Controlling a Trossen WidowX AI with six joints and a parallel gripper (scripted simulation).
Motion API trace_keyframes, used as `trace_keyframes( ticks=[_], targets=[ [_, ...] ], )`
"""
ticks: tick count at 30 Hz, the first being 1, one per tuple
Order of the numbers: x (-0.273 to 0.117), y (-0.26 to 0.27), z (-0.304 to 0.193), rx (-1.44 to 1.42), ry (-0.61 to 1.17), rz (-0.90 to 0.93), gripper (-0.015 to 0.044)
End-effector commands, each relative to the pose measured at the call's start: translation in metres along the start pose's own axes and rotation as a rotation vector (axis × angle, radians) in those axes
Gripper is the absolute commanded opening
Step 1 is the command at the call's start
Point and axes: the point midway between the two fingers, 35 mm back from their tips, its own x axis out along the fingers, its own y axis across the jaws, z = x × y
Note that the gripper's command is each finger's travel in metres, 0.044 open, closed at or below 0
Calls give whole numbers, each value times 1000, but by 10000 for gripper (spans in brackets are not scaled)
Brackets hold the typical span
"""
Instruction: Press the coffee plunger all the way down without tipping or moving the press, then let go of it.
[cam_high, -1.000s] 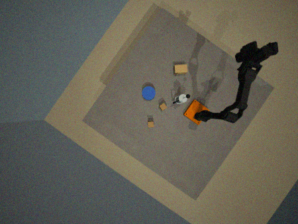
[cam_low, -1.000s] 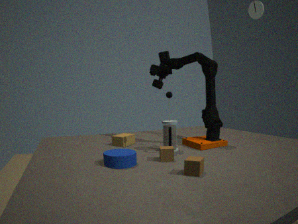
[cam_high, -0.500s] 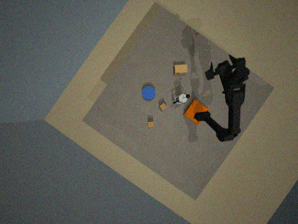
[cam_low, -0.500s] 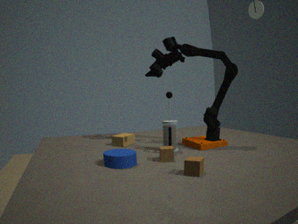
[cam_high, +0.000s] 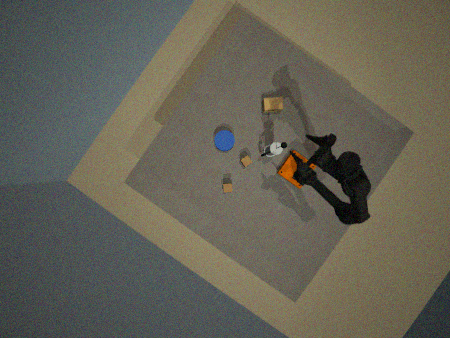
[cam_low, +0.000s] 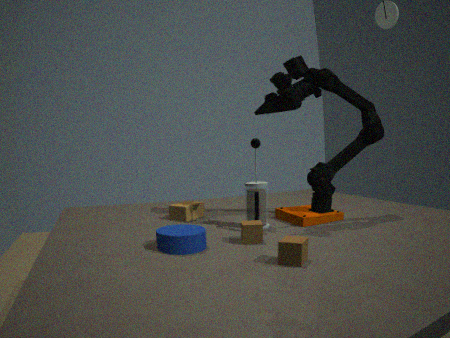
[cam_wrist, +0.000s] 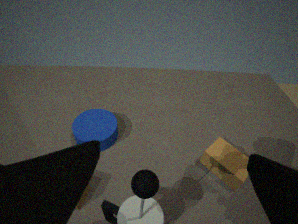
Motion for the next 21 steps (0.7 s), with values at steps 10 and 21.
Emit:
trace_keyframes(
  ticks=[10, 21],
  targets=[
    [26, 15, -62, 29, 17, 56, 440],
    [38, 15, -61, 29, 17, 56, 440]
  ],
)
